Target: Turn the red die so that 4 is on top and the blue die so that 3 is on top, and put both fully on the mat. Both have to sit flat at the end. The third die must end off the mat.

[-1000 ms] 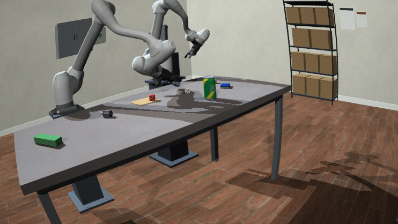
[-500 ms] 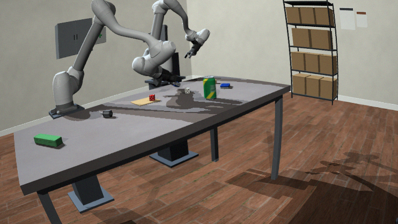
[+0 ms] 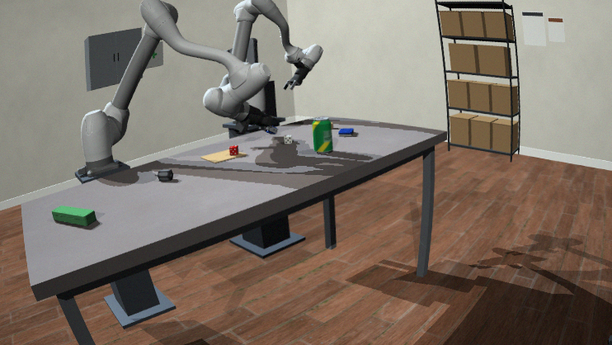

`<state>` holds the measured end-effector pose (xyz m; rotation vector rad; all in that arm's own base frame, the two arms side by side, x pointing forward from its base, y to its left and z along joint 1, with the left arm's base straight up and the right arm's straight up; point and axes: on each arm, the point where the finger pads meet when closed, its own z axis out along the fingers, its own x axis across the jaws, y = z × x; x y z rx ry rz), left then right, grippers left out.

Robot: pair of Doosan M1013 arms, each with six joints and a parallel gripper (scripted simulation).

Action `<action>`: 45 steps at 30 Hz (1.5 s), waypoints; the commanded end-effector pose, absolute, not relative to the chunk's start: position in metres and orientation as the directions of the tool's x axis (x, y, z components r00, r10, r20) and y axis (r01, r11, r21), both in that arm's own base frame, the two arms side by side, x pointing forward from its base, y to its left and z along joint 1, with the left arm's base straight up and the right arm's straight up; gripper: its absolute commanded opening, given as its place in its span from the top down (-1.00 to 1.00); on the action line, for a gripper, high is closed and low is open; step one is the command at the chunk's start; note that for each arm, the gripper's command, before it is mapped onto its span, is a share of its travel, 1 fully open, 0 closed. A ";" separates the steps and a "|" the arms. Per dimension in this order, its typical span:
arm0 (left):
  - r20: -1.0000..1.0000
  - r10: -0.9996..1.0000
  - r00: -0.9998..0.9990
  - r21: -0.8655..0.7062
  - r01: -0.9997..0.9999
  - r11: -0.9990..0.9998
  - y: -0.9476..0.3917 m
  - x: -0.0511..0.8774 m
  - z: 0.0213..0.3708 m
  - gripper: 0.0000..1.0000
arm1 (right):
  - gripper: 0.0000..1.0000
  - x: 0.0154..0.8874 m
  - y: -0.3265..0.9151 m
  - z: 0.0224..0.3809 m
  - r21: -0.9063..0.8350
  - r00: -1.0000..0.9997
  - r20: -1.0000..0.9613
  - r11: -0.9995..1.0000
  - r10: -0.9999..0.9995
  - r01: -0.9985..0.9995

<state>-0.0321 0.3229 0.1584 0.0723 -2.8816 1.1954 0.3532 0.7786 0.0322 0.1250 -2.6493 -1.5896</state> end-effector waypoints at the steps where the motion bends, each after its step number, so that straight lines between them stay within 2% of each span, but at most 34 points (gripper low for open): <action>1: 0.038 -0.035 -0.999 -0.706 -0.051 0.706 0.323 -0.032 0.159 -1.00 | -0.14 0.353 0.779 0.033 0.883 -0.996 0.000 0.467 -0.095 -0.044; 43: 0.038 -0.035 -0.999 -0.706 -0.051 0.706 0.323 -0.032 0.159 -1.00 | -0.14 0.353 0.779 0.022 0.883 -0.996 0.000 0.467 -0.095 -0.044; 44: 0.038 -0.035 -0.999 -0.706 -0.051 0.706 0.323 -0.032 0.159 -1.00 | -0.26 0.353 0.779 0.022 0.883 -0.996 0.000 0.467 -0.095 -0.044; 45: 0.038 -0.035 -0.999 -0.706 -0.051 0.706 0.323 -0.032 0.159 -1.00 | -0.26 0.353 0.779 0.022 0.883 -0.996 0.000 0.467 -0.095 -0.044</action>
